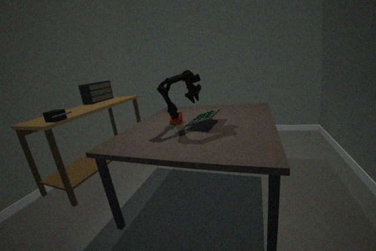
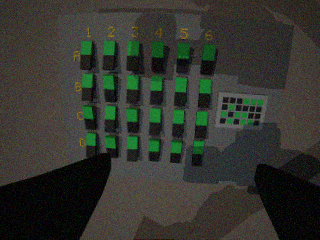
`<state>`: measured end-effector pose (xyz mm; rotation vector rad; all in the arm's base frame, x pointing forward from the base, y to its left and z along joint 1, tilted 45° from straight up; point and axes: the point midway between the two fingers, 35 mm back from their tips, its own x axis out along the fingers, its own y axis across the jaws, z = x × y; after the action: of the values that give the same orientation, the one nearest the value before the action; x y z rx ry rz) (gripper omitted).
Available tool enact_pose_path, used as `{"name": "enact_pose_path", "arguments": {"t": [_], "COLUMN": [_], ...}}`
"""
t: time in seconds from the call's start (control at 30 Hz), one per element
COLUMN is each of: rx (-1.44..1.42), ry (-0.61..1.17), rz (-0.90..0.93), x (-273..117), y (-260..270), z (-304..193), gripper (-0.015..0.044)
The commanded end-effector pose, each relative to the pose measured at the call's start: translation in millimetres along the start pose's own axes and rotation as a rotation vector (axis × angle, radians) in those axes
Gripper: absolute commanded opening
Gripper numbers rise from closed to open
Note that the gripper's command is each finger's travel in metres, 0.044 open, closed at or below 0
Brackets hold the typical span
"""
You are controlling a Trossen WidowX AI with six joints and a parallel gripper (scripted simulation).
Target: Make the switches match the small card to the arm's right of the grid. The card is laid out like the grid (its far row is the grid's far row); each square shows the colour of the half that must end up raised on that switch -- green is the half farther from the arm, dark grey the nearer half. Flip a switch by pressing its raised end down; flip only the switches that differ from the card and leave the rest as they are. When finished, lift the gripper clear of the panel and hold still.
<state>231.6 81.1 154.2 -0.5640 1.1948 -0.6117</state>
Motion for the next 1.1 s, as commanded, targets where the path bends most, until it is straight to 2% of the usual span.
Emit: {"name": "enact_pose_path", "arguments": {"t": [0.0,0.23,0.37,0.47,1.07], "rx": [0.0,-0.007,-0.007,-0.007,-0.007], "ry": [0.0,-0.015,-0.018,-0.037,-0.044], "rz": [0.0,-0.009,-0.01,-0.01,-0.012], "x": [2,63,71,96,122], "y": [1,26,28,28,27], "z": [0,-22,-25,-24,-24], "gripper": [0.0374,0.019,0.0085,0.0006,0.0]}}
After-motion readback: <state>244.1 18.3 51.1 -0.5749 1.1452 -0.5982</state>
